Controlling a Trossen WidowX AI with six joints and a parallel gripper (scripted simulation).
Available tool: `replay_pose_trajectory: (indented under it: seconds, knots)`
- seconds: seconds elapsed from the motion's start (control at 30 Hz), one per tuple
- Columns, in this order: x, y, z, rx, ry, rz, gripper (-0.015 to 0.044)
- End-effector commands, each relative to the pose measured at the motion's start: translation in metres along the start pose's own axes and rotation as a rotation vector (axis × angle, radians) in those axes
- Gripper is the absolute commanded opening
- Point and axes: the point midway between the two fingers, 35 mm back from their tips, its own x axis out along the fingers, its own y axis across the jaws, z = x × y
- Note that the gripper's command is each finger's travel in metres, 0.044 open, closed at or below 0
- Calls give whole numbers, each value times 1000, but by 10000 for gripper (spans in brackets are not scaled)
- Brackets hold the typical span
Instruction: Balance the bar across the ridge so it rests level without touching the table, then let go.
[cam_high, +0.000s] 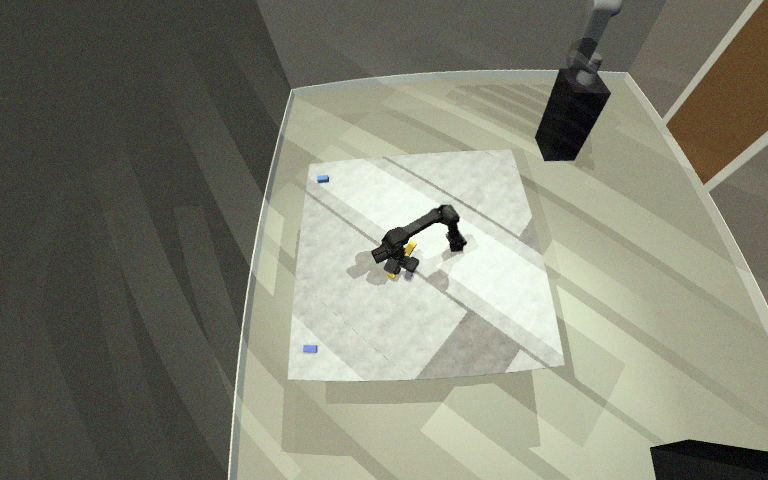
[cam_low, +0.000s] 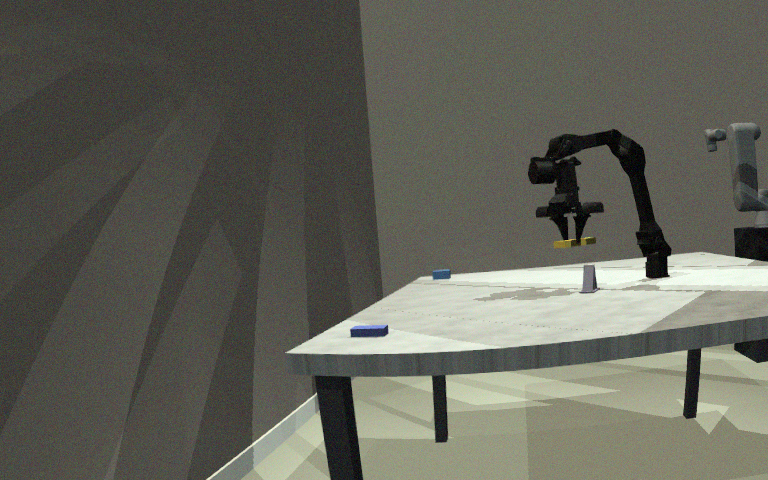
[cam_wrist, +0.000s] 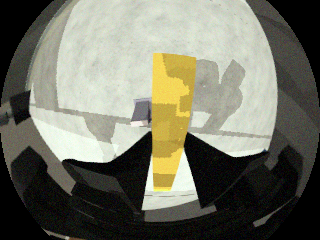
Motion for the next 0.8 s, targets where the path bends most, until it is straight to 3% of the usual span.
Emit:
replay_pose_trajectory:
  seconds: [0.0,0.3,0.77]
  knots:
    - [0,14,4,-47,-5,3,0]
    - [0,43,12,-133,-6,5,0]
    - [18,45,13,-134,-6,5,0]
